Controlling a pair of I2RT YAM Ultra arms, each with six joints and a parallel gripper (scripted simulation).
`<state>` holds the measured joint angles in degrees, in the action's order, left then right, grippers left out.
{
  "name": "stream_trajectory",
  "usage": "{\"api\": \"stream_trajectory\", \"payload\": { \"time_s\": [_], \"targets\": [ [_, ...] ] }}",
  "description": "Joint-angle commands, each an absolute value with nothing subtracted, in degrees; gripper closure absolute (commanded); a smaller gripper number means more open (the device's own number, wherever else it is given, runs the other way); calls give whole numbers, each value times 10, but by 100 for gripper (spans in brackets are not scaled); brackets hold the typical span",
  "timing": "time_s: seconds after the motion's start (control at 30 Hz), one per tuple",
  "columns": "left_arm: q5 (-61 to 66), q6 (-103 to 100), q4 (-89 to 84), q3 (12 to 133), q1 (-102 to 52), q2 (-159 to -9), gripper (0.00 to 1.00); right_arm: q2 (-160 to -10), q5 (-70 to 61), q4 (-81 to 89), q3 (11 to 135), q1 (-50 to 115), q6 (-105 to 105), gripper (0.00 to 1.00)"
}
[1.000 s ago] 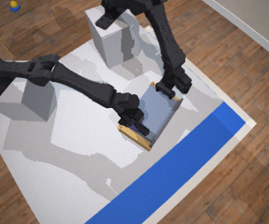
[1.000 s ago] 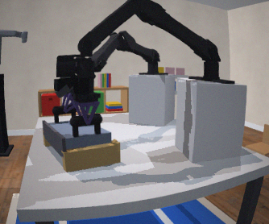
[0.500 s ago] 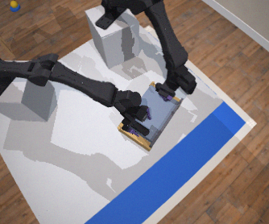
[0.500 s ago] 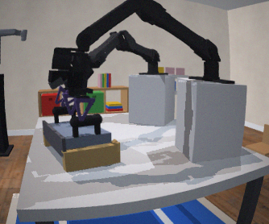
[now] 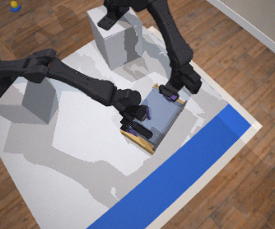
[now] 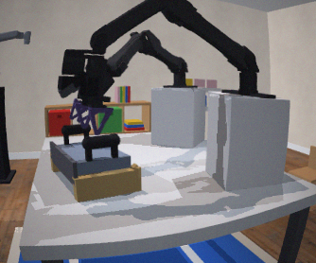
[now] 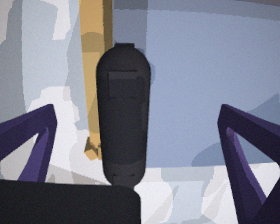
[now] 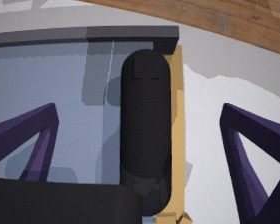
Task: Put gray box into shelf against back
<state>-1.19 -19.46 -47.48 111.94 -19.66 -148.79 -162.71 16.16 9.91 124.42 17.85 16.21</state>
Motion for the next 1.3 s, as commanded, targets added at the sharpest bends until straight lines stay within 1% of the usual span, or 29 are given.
{"api": "stream_trajectory", "payload": {
  "time_s": [0.0,0.37,0.47,0.5,0.53,0.6,0.67,0.77,0.9,1.07,1.27],
  "targets": [
    [-13,-196,-483,1124,-204,-1453,0,-1588,168,73,1225,186,161,0],
    [-15,-198,-544,1144,-205,-1409,0,-1492,177,27,1088,197,174,0],
    [-15,-196,-527,1139,-197,-1422,0,-1497,175,27,1101,186,166,0],
    [-15,-197,-508,1117,-198,-1409,0,-1499,175,26,1088,182,166,0],
    [-15,-196,-530,1108,-198,-1419,0,-1498,175,30,1097,181,166,0],
    [-15,-196,-530,1108,-198,-1419,0,-1498,175,30,1097,181,166,0],
    [-15,-197,-508,1134,-198,-1420,0,-1512,176,21,1085,199,172,0],
    [-15,-196,-505,1100,-197,-1415,0,-1500,176,21,1088,197,169,0],
    [-15,-196,-527,1139,-197,-1432,0,-1491,175,18,1110,188,167,0],
    [-15,-196,-504,1104,-196,-1425,0,-1494,175,27,1108,189,168,0],
    [-15,-195,-506,1109,-195,-1416,0,-1493,175,26,1105,188,168,0]
  ]
}}
